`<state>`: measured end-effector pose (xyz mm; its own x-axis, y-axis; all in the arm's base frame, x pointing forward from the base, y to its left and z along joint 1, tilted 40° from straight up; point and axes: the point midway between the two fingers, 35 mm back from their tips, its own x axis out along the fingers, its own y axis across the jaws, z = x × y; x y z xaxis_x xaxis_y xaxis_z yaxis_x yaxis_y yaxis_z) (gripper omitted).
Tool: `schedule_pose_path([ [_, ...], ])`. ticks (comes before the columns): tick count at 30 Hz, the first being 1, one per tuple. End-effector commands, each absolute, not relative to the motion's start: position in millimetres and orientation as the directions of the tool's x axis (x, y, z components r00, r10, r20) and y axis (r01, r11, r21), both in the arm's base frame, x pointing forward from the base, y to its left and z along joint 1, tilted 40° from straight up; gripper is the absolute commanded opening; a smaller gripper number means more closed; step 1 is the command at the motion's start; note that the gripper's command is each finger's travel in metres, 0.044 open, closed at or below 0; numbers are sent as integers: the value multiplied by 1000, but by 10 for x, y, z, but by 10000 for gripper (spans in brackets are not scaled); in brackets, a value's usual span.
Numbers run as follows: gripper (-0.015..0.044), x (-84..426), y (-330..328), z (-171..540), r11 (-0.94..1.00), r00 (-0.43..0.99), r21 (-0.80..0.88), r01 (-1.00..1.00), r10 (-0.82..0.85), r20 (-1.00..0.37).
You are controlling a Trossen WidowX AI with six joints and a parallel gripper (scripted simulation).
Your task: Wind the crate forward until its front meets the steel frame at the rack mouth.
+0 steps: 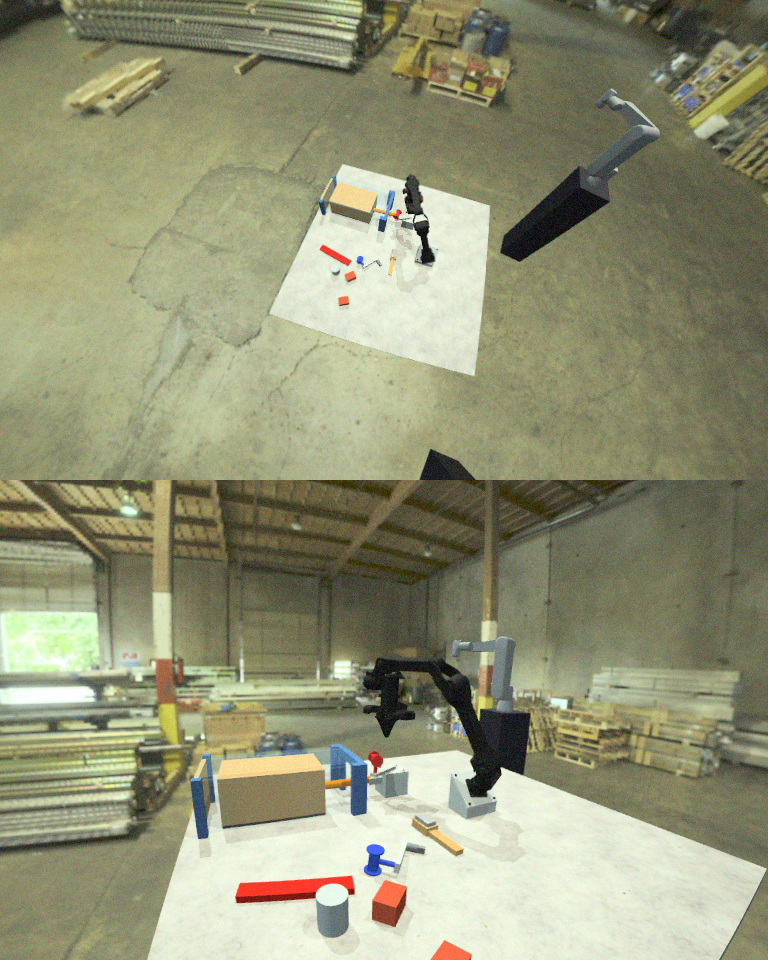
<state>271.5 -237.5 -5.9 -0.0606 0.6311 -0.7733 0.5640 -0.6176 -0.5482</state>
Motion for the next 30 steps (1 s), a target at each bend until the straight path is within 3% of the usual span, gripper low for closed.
schedule_pose_path([
  [1, 0, 2715, -2375, -59, -618, -61, -548, 564, 631, -773],
  [30, 0, 2691, -2386, -60, -616, -62, -551, 563, 633, -772],
])
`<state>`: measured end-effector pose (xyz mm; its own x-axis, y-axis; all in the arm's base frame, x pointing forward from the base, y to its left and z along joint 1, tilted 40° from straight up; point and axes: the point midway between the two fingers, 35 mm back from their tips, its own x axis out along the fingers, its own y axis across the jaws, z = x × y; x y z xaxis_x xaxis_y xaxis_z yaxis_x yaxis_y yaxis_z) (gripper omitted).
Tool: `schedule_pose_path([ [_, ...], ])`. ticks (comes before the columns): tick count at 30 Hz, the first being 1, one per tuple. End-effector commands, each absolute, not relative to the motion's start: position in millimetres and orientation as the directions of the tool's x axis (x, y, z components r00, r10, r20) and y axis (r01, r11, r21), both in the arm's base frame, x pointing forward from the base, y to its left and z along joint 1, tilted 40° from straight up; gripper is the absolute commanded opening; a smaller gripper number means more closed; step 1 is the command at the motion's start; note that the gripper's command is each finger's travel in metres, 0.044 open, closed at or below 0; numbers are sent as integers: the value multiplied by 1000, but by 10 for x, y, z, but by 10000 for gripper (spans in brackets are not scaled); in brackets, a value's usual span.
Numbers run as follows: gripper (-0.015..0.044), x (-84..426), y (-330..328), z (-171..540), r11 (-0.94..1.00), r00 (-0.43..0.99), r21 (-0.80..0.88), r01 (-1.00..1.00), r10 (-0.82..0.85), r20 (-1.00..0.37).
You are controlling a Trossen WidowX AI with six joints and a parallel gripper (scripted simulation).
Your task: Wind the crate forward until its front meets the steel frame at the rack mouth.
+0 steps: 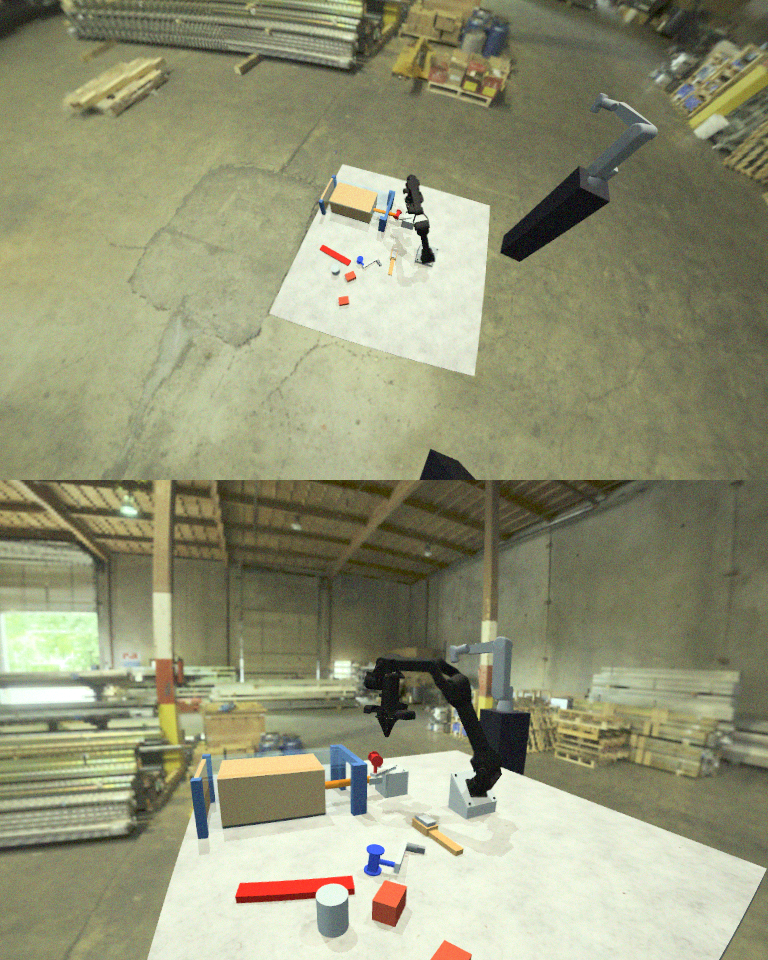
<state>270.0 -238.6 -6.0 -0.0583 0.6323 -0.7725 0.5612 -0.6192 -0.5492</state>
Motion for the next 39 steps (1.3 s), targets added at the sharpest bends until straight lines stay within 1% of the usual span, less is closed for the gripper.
schedule_pose_path([
  [1, 0, 2691, -2386, -60, -616, -62, -551, 563, 633, -772],
  [10, 0, 2691, -2386, -60, -616, -62, -551, 563, 633, -772],
  [11, 26, 2709, -2380, -59, -611, -59, -544, 575, 632, -773],
  [13, 79, 2777, -2331, -53, -541, -65, -498, 678, 630, -774],
  [17, 184, 2991, -2157, -33, -251, -85, -302, 920, 624, -777],
  [19, 236, 3094, -2064, -23, -83, -94, -185, 979, 621, -778],
  [21, 289, 3156, -2003, -16, 25, -100, -108, 994, 619, -779],
  [27, 440, 3164, -1996, -15, 38, -101, -98, 994, 619, -779],
  [39, 440, 3167, -1937, -103, 38, -101, -99, 994, 619, -779],
])
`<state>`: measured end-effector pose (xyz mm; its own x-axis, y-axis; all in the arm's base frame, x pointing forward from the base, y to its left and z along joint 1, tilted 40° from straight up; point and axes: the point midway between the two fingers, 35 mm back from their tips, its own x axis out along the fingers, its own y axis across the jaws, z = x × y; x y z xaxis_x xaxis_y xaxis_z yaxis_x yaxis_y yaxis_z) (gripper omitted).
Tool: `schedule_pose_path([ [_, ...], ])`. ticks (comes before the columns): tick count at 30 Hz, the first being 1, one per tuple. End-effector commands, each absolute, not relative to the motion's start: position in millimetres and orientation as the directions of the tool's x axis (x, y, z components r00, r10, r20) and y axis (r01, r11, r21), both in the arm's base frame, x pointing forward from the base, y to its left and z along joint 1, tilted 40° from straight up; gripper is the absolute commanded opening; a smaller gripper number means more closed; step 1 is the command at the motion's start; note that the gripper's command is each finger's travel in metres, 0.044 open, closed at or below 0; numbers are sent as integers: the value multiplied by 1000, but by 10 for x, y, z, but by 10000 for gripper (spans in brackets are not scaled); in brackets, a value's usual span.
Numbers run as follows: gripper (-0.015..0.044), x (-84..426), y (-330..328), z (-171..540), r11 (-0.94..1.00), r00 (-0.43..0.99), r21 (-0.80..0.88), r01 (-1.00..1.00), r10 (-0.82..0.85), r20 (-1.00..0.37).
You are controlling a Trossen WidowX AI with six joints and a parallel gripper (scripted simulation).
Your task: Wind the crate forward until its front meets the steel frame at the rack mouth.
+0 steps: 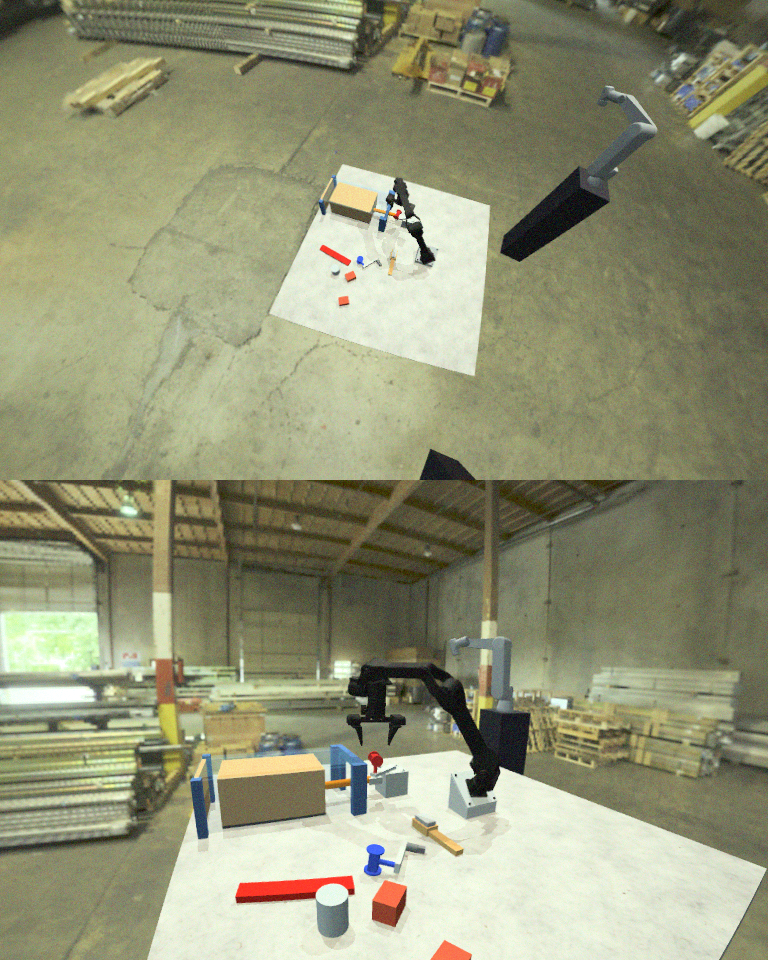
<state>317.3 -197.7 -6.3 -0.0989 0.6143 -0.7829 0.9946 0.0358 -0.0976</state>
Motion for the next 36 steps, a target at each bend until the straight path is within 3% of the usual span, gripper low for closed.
schedule_pose_path([
  [1, 440, 3168, -1927, -116, 38, -101, -99, 994, 619, -778],
  [36, 440, 3116, -1567, -568, 39, -104, -102, 994, 623, -775],
])
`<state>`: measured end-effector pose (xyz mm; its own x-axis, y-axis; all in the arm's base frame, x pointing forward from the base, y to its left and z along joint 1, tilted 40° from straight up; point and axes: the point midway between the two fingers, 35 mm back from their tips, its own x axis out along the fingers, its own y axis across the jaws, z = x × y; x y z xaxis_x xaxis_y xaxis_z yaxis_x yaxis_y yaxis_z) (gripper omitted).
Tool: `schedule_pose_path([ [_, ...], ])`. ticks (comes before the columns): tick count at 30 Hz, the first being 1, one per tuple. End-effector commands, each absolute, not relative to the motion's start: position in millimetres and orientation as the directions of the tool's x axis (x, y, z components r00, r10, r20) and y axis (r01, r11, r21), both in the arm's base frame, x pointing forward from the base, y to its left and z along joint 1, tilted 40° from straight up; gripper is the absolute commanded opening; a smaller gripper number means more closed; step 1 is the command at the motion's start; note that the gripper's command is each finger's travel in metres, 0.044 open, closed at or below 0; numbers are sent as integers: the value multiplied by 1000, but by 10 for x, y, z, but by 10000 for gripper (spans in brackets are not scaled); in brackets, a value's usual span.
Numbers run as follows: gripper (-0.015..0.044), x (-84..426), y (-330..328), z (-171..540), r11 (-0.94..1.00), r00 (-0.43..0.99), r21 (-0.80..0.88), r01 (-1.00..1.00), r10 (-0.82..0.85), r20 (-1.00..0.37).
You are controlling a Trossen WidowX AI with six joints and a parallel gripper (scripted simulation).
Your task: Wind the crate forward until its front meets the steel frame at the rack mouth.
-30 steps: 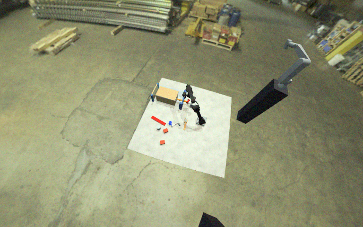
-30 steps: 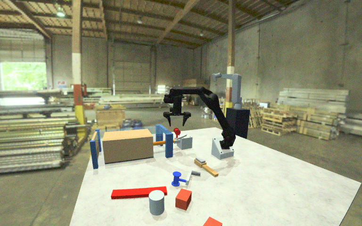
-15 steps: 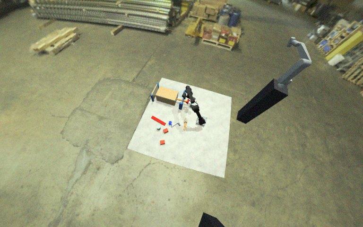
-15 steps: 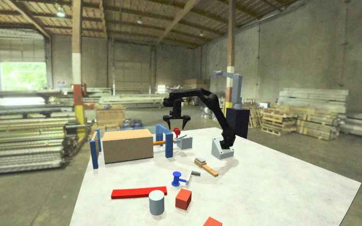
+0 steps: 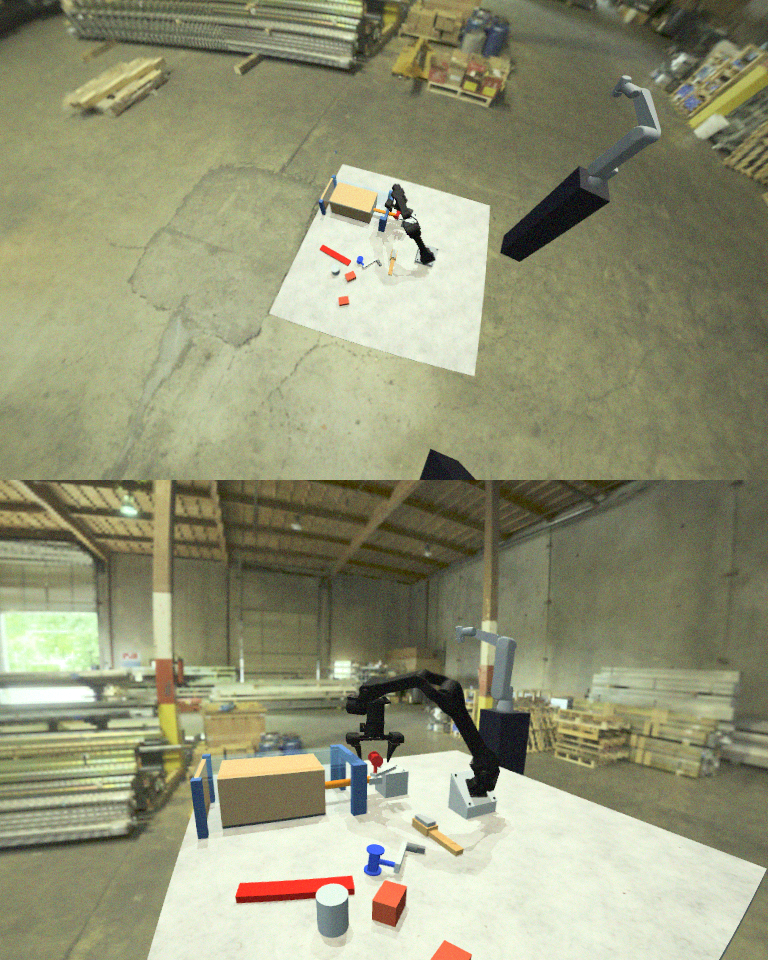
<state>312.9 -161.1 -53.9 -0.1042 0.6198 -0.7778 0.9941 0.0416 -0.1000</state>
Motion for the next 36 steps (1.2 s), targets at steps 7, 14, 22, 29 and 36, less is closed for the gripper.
schedule_pose_path([
  [7, 440, 3091, -1489, -652, 39, -105, -103, 994, 624, -774],
  [14, 440, 3070, -1428, -714, 39, -105, -104, 994, 625, -774],
  [22, 440, 3069, -1427, -715, 39, -105, -104, 994, 625, -774],
  [29, 440, 3069, -1427, -715, 39, -105, -104, 994, 625, -774],
  [36, 440, 3069, -1427, -715, 39, -105, -104, 994, 625, -774],
])
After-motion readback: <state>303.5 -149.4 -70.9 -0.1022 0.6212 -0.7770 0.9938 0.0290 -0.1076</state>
